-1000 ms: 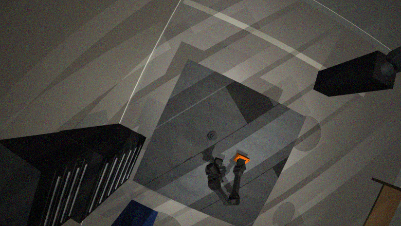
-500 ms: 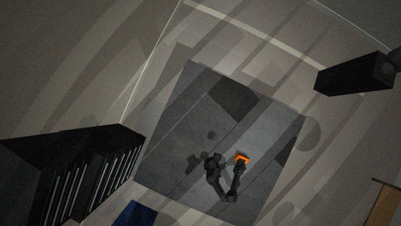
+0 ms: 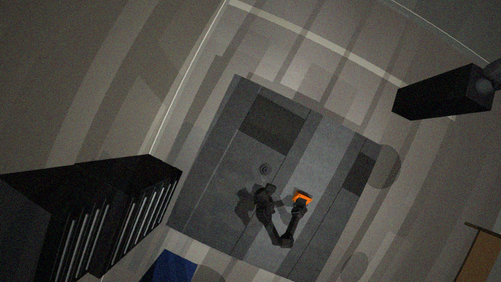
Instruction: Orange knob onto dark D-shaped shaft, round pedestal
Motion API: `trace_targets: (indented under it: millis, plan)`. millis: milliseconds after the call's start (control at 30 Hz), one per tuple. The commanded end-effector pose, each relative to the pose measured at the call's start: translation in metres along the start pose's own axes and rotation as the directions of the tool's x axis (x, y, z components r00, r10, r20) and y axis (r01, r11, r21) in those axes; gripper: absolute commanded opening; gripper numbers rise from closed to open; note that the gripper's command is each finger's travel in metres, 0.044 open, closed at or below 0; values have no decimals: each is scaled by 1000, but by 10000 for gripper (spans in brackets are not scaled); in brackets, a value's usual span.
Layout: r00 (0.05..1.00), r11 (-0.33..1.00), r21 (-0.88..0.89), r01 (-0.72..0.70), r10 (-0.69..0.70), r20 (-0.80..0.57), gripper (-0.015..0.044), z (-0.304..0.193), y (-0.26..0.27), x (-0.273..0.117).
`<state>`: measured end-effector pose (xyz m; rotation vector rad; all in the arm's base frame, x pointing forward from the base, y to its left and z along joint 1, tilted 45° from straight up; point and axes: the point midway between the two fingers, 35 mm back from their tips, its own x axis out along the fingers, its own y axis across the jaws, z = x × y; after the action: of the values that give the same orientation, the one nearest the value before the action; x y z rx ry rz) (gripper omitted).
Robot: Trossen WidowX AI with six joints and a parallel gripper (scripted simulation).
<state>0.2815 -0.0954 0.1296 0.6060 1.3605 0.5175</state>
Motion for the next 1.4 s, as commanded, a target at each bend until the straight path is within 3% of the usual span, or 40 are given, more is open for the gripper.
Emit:
trace_targets:
  millis: [0, 1367]
  plan:
    - [1000, 1000, 0, 4, -4, -1, 0, 6, -14, 1]
    - [998, 999, 26, -29, 30, -51, 0, 33, -131, 49]
